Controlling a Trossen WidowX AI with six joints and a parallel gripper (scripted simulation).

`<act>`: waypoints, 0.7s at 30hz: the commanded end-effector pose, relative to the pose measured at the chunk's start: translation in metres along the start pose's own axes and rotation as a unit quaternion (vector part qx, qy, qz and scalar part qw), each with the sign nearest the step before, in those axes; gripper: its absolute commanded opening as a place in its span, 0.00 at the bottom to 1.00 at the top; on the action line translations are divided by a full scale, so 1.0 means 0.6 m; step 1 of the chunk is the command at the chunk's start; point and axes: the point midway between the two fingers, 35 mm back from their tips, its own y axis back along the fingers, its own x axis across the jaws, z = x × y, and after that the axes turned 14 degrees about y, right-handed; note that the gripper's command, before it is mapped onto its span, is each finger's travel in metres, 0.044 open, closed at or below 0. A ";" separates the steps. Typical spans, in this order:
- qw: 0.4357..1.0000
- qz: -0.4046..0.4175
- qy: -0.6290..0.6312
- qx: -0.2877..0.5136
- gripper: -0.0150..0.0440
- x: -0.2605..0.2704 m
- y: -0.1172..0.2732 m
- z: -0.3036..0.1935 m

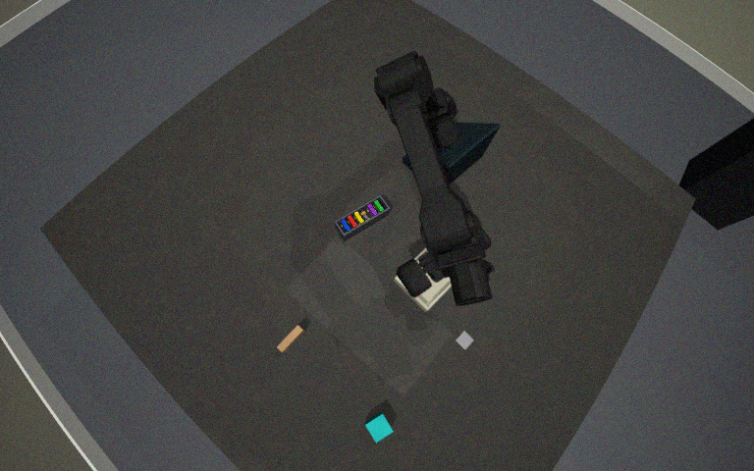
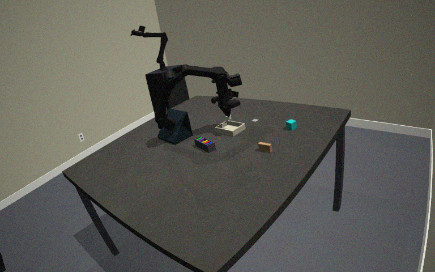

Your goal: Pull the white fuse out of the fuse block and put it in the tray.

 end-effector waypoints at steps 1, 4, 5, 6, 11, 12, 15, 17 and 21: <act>1.000 0.001 0.003 0.003 0.25 0.001 -0.016 -0.001; 1.000 0.001 0.003 0.003 0.25 0.001 -0.024 -0.001; 1.000 0.001 0.003 0.003 0.25 0.001 -0.027 -0.001; 1.000 0.001 0.003 0.003 0.25 0.001 -0.030 -0.001; 1.000 0.001 0.003 0.004 0.25 0.002 -0.042 -0.002; 1.000 0.001 0.003 0.004 0.25 0.002 -0.044 -0.002; 1.000 0.001 0.003 0.004 0.25 0.002 -0.044 -0.002; 1.000 0.001 0.000 0.002 0.34 0.001 -0.038 -0.001; 1.000 0.001 0.000 0.002 0.52 0.001 -0.038 -0.001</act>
